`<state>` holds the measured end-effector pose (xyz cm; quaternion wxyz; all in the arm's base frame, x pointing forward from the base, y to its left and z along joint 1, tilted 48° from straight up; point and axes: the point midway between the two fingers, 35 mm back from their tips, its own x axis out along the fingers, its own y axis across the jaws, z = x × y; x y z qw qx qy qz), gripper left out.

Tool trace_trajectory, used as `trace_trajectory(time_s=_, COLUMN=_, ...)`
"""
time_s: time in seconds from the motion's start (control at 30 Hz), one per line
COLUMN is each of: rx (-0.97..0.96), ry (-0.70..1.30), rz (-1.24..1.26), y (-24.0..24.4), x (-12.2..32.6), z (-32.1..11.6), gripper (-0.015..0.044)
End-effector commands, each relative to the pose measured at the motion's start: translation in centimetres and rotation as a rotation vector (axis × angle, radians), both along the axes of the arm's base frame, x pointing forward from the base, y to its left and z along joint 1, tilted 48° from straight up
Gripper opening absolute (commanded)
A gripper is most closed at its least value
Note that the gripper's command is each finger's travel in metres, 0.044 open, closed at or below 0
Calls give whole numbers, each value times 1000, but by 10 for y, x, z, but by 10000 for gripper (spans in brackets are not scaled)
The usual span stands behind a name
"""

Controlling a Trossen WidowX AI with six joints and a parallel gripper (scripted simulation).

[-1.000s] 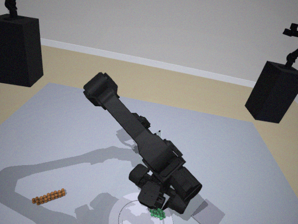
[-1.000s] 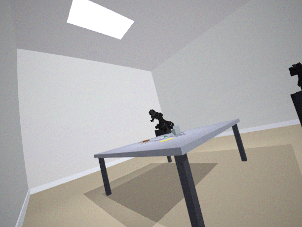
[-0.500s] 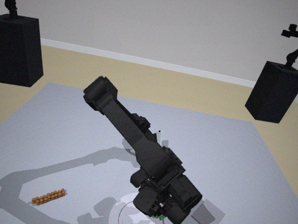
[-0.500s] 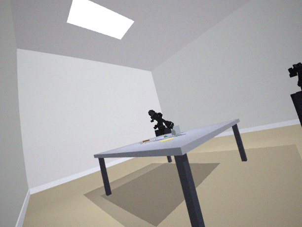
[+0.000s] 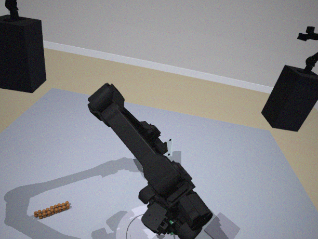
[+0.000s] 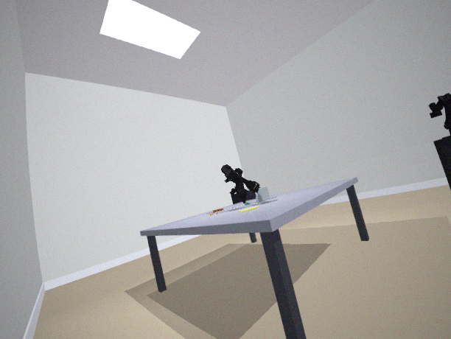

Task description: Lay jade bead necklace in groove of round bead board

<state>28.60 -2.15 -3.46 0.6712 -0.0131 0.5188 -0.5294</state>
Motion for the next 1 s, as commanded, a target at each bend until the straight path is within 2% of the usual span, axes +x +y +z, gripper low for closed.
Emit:
trace_trajectory(time_s=0.0, rx=-5, ry=7, rz=5, y=-5, x=-2, z=-5, gripper=200)
trace_trajectory(time_s=0.23, rx=-7, ry=9, rz=5, y=-10, x=-3, z=-10, gripper=200)
trace_trajectory(time_s=0.97, rx=-3, ry=4, rz=-1, y=-9, x=-2, z=-8, gripper=53)
